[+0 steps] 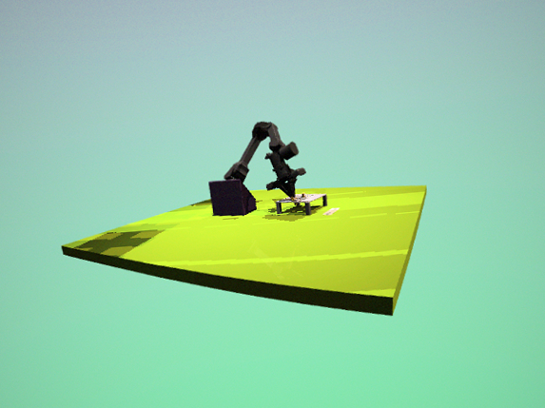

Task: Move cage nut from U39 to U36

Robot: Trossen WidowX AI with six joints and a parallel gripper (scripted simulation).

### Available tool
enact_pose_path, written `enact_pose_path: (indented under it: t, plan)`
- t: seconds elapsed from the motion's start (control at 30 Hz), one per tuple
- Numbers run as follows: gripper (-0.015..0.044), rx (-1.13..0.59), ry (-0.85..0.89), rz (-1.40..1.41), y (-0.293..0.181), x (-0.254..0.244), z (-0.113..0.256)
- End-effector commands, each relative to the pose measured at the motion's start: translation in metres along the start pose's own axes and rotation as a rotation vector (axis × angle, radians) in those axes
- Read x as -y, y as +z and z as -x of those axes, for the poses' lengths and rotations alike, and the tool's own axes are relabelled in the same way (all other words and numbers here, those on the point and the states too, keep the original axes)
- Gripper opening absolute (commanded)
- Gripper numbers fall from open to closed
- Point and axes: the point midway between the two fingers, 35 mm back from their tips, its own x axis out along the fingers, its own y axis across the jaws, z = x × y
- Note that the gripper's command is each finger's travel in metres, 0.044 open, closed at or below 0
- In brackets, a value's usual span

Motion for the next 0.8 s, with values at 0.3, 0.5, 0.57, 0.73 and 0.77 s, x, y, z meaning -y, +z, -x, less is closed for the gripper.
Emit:
enact_pose_path:
  t: [0.3, 0.5, 0.57, 0.73, 0.77]
  plan:
    - [0.0028, 0.003, -0.016, -0.004, 0.0011, -0.0010, 0.0007]
    - [0.0028, 0.003, -0.022, -0.004, 0.0011, -0.0013, 0.0007]
    - [0.0028, 0.003, -0.024, -0.004, 0.0011, -0.0014, 0.0007]
    - [0.0028, 0.002, -0.033, -0.004, 0.0011, -0.0018, 0.0007]
    - [0.0028, 0.002, -0.035, -0.004, 0.0011, -0.0019, 0.0007]
